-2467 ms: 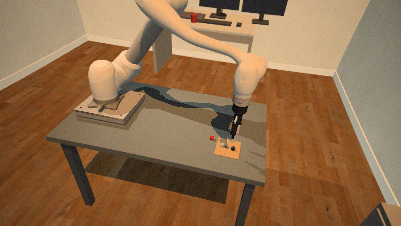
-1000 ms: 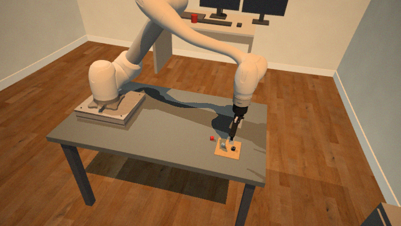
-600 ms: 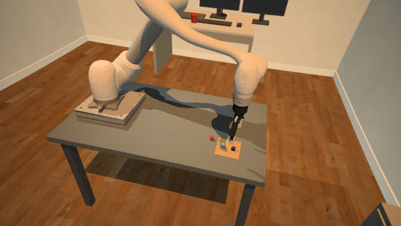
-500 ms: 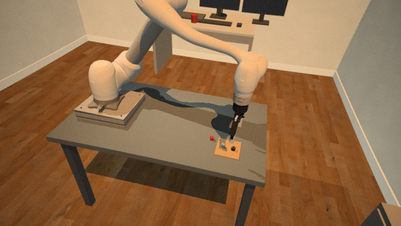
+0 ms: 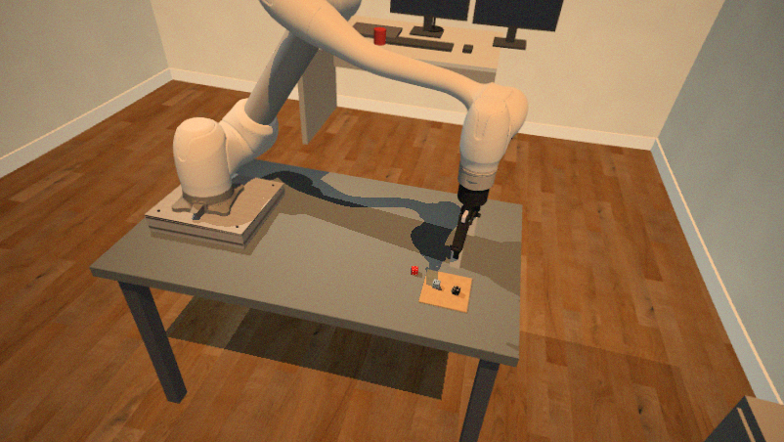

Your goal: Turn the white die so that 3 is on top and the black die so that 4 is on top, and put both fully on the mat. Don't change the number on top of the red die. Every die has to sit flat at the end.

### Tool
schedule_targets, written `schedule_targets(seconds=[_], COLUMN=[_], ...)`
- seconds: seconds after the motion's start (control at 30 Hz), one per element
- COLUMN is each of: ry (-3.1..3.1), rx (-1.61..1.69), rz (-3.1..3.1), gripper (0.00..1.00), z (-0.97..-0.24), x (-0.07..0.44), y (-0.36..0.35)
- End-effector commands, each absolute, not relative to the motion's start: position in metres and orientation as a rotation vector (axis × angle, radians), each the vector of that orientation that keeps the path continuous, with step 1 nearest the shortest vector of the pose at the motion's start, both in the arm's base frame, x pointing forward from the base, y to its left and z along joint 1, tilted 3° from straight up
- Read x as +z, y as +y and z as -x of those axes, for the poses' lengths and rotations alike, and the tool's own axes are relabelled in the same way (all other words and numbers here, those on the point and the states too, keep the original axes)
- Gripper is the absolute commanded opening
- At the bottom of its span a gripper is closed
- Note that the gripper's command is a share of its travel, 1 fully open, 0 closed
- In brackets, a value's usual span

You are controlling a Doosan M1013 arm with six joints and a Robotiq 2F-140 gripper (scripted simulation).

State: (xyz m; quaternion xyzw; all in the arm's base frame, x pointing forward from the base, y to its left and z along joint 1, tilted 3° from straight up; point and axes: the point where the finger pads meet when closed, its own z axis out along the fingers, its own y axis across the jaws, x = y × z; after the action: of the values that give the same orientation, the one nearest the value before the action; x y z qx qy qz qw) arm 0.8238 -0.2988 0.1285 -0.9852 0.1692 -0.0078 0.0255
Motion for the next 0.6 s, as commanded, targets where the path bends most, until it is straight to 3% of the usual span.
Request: schedule_targets(seconds=[0.0, 0.57], ry=[0.522, 0.522], rx=[-0.027, -0.027], rz=[3.053, 3.053], gripper=[1.00, 1.00], z=[-0.8237, -0.8236], x=[0.1424, 0.1464], y=[-0.3040, -0.3041])
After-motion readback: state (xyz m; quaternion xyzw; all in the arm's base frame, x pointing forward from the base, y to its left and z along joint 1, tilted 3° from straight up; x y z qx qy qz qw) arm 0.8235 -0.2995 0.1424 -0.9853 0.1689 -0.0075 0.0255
